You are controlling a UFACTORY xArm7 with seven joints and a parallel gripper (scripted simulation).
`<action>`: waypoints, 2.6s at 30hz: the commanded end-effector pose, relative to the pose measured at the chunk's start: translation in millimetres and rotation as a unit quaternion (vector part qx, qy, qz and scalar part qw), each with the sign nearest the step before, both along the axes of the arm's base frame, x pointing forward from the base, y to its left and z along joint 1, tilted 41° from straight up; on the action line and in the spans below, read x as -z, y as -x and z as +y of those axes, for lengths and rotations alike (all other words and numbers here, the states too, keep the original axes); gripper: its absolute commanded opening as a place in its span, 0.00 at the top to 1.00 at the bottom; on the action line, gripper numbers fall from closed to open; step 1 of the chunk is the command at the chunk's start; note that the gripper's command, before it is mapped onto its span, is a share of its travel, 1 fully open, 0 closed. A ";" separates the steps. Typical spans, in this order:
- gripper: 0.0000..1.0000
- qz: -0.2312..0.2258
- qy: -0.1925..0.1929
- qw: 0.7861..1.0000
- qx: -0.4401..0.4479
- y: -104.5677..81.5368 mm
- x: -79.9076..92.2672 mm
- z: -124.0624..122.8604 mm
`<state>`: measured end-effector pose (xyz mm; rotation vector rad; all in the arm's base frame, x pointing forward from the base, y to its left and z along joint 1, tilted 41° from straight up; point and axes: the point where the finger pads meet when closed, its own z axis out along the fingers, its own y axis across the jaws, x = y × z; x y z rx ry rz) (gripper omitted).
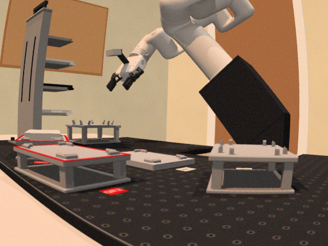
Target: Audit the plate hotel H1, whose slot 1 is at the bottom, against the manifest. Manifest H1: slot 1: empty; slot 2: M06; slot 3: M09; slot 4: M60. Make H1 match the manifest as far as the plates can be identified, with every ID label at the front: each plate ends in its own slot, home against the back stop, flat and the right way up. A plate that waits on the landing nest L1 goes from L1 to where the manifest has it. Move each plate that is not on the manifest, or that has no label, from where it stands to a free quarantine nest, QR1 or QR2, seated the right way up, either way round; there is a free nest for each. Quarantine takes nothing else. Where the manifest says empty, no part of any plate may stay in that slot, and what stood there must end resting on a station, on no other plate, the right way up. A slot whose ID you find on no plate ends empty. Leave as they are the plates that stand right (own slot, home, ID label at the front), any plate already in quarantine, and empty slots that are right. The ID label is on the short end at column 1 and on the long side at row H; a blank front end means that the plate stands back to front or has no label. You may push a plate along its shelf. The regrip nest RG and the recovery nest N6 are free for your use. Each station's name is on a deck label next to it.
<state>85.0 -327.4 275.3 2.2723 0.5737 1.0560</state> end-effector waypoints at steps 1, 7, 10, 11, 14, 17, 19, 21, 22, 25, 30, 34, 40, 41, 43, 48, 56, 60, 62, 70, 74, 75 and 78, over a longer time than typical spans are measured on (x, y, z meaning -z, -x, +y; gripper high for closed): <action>0.00 -0.019 -0.003 1.000 -0.016 0.5 -0.9 -0.3; 0.00 -0.056 -0.010 0.997 -0.049 0.5 -0.8 -0.3; 0.00 -0.062 -0.011 0.997 -0.054 0.5 -0.8 -0.2; 0.00 -0.068 -0.012 0.996 -0.059 0.5 -0.8 -0.2; 0.00 -0.087 -0.016 0.993 -0.075 0.5 -0.8 -0.2; 0.00 -0.106 -0.019 0.990 -0.092 0.5 -0.8 -0.2; 0.00 -0.118 -0.021 0.988 -0.102 0.5 -0.8 -0.1; 0.00 -0.130 -0.024 0.985 -0.113 0.5 -0.8 -0.1; 0.00 -0.136 -0.025 0.983 -0.118 0.5 -0.8 -0.1; 0.00 -0.149 -0.027 0.980 -0.129 0.4 -0.8 -0.1; 0.00 -0.173 -0.032 0.973 -0.150 0.4 -0.8 -0.1; 0.00 -0.197 -0.036 0.965 -0.171 0.4 -0.8 0.0; 0.00 -0.233 -0.043 0.950 -0.202 0.4 -0.9 0.1; 0.00 -0.239 -0.044 0.948 -0.207 0.4 -0.9 0.1; 0.00 -0.239 -0.044 0.948 -0.207 0.4 -0.9 0.1; 0.00 -0.268 -0.050 0.934 -0.232 0.4 -0.9 0.1; 0.00 -0.314 -0.058 0.908 -0.272 0.4 -1.0 0.2; 0.00 -0.321 -0.060 0.903 -0.278 0.4 -1.0 0.2; 0.00 -0.321 -0.060 0.903 -0.278 0.4 -1.0 0.2; 0.00 -0.321 -0.060 0.903 -0.278 -0.2 1.0 -1.4; 0.00 -0.321 -0.060 0.903 -0.278 -2.7 9.1 -7.9; 0.00 -0.321 -0.060 0.903 -0.278 -3.3 11.1 -9.6; 0.00 -0.321 -0.060 0.903 -0.278 -4.0 13.1 -11.2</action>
